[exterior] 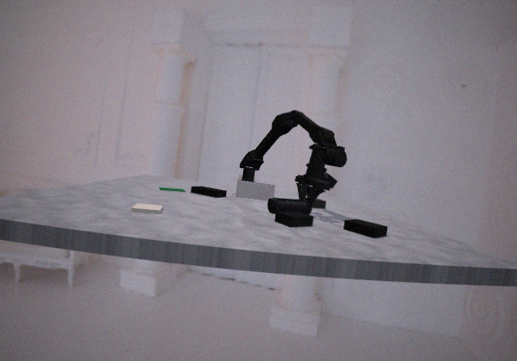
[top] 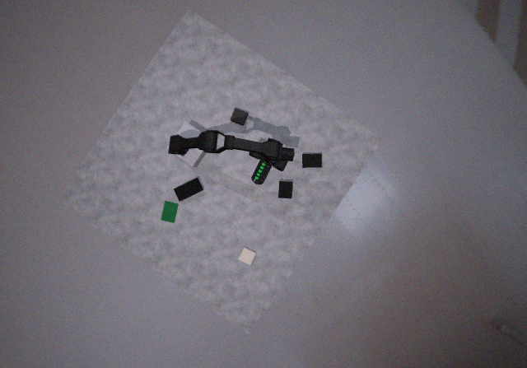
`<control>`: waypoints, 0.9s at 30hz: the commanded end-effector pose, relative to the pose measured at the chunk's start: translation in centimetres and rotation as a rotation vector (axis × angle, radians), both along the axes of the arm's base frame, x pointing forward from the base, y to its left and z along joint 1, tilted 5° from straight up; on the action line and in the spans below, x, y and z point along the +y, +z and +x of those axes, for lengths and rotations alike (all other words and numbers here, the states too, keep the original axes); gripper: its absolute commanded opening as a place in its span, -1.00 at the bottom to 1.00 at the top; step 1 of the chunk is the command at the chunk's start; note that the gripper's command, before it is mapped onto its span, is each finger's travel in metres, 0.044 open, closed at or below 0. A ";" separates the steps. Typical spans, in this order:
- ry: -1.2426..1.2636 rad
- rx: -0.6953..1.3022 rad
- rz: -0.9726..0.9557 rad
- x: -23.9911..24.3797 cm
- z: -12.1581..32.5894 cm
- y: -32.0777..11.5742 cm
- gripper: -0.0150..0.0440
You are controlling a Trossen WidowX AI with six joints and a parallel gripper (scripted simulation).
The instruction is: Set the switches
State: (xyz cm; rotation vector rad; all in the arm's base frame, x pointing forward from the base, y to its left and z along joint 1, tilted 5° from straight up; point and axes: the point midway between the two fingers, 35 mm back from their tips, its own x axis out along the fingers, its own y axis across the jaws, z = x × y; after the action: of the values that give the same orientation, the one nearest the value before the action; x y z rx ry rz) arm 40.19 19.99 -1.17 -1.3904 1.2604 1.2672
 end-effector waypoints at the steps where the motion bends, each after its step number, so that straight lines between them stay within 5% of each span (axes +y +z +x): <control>1: -0.001 0.002 0.001 -0.3 0.0 0.3 0.65; 27: -0.003 0.008 0.048 -1.4 0.3 2.2 0.65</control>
State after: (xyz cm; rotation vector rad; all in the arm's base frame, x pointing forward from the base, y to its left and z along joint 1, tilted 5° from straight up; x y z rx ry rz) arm 40.38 19.00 0.58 -1.3550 1.2304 1.2953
